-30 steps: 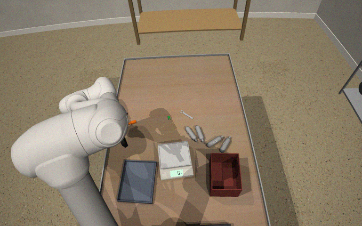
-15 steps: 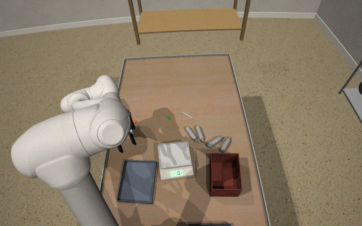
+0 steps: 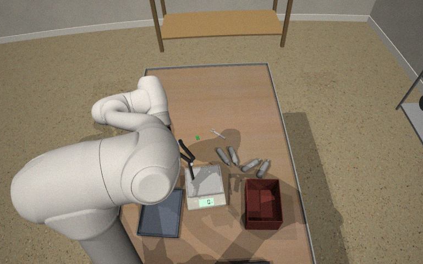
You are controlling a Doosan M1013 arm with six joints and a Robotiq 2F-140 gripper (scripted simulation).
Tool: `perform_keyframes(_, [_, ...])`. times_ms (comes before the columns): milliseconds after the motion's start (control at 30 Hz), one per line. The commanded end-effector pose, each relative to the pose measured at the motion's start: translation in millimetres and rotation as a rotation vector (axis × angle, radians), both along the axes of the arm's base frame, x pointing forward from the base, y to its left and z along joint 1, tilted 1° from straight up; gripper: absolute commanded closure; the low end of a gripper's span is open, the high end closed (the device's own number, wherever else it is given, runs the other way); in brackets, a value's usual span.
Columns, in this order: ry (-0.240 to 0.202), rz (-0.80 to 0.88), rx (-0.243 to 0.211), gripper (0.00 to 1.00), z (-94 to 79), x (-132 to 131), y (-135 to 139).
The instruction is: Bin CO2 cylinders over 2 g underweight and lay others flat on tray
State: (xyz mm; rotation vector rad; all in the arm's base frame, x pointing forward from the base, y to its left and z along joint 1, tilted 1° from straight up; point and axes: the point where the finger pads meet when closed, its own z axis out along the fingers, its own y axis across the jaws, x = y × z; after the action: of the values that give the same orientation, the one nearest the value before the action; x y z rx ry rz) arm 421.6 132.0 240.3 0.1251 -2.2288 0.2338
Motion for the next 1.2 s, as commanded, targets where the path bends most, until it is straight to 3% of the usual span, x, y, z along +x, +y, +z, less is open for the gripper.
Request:
perform_keyframes(0, [-0.209, -0.018, 0.097, 0.0, -32.3, 11.2, -24.1])
perform_keyframes(33, [-0.209, -0.018, 0.097, 0.0, -32.3, 11.2, -24.1])
perform_keyframes(67, [-0.312, -0.022, 0.131, 0.0, -44.2, 22.4, -34.8])
perform_keyframes(133, [-0.312, -0.022, 0.131, 0.0, -44.2, 22.4, -34.8])
perform_keyframes(167, [-0.412, -0.024, 0.159, 0.0, -53.3, 34.7, -45.4])
perform_keyframes(200, [-0.412, -0.024, 0.159, 0.0, -53.3, 34.7, -45.4])
perform_keyframes(233, [-0.507, -0.024, 0.181, 0.0, -59.8, 47.3, -55.6])
perform_keyframes(267, [-0.507, -0.024, 0.181, 0.0, -59.8, 47.3, -55.6])
perform_keyframes(300, [-0.594, -0.022, 0.197, 0.0, -63.7, 59.5, -65.3])
perform_keyframes(367, [-0.594, -0.022, 0.197, 0.0, -63.7, 59.5, -65.3])
perform_keyframes(433, [-0.739, -0.015, 0.216, 0.0, -65.9, 80.6, -82.5])
perform_keyframes(467, [-0.739, -0.015, 0.216, 0.0, -65.9, 80.6, -82.5])
perform_keyframes(567, [-0.87, -0.005, 0.225, 0.0, -63.1, 99.9, -99.1])
perform_keyframes(633, [-0.903, -0.002, 0.226, 0.0, -61.8, 104.6, -103.4])
perform_keyframes(800, [-0.908, -0.001, 0.226, 0.0, -61.5, 105.4, -104.1])
perform_keyframes(833, [-0.909, -0.005, 0.224, 0.68, -61.5, 106.0, -104.9])
perform_keyframes(933, [-0.912, -0.031, 0.212, 0.68, -61.1, 109.6, -109.8])
perform_keyframes(967, [-0.919, -0.089, 0.186, 0.68, -60.5, 117.6, -121.1])
perform_keyframes(1033, [-0.938, -0.305, 0.086, 0.68, -58.8, 145.2, -165.9])
perform_keyframes(1167, [-0.951, -0.501, -0.004, 0.68, -59.2, 162.3, -219.9])
